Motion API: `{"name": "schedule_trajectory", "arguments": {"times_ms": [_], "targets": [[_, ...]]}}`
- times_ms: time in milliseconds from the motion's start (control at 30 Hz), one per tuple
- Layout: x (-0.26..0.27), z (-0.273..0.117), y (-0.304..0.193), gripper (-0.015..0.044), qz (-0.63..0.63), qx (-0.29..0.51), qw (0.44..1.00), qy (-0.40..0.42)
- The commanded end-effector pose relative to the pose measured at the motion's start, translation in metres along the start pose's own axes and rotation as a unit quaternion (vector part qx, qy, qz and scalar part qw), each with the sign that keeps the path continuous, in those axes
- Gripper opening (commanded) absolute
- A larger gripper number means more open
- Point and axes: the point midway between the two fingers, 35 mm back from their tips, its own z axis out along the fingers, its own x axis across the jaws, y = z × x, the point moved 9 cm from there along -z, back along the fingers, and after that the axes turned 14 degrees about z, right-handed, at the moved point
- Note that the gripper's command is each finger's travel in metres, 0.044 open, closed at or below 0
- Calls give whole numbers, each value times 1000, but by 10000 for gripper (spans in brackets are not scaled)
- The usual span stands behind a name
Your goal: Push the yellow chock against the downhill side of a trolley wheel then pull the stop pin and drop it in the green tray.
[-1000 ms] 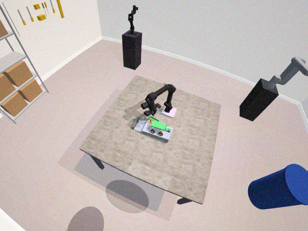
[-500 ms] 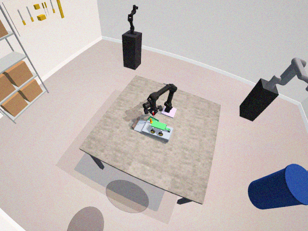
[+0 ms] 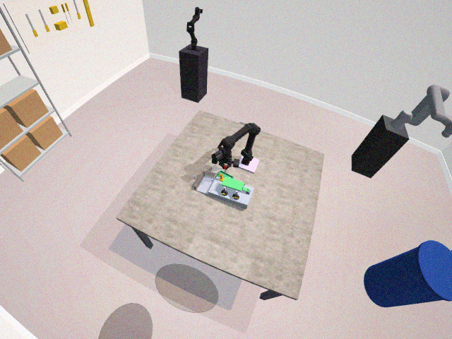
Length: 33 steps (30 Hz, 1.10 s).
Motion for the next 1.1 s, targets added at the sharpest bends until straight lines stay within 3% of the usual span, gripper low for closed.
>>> {"name": "schedule_trajectory", "arguments": {"times_ms": [0,233,900,1067], "targets": [[-3,-1,-1,0,62,-1,998,13],[-7,-1,-2,0,158,-2,987,32],[-5,19,15,0,161,-3,986,32],[-10,28,14,0,160,-2,985,69]]}}
